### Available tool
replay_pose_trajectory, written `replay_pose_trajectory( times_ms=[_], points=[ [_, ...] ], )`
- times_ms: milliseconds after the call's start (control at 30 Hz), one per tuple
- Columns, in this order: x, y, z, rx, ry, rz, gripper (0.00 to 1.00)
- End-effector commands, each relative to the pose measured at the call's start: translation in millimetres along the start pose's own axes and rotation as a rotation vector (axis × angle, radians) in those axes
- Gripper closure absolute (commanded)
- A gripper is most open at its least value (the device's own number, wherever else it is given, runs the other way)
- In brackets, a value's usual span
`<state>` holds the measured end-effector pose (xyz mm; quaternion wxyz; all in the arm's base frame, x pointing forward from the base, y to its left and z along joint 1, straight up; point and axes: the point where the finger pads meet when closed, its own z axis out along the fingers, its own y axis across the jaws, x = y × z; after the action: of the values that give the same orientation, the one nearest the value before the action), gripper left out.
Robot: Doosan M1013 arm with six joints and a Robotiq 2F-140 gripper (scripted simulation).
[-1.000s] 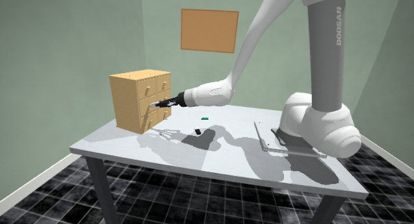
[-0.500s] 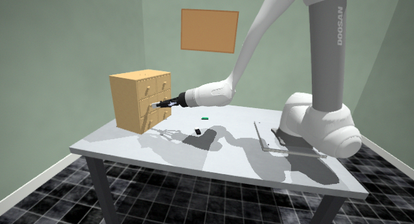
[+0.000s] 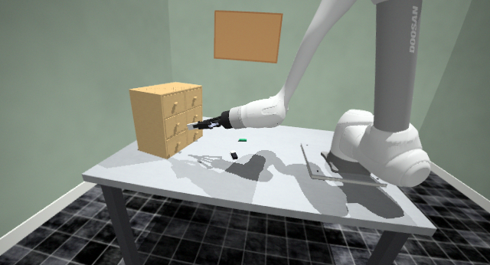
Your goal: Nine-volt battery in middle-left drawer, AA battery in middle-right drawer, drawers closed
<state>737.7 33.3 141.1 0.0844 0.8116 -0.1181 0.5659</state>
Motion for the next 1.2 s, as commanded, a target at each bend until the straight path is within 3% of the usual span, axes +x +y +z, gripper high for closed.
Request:
replay_pose_trajectory(
  times_ms=[0, 233, 500, 1167],
  points=[
    [0, 0, -1, 0.0, 0.0, 0.0, 1.0],
    [1, 0, -17, 0.0, 0.0, 0.0, 1.0],
    [2, 0, -52, 0.0, 0.0, 0.0, 1.0],
    [4, 0, -59, 0.0, -0.049, 0.0, 1.0]
  ],
)
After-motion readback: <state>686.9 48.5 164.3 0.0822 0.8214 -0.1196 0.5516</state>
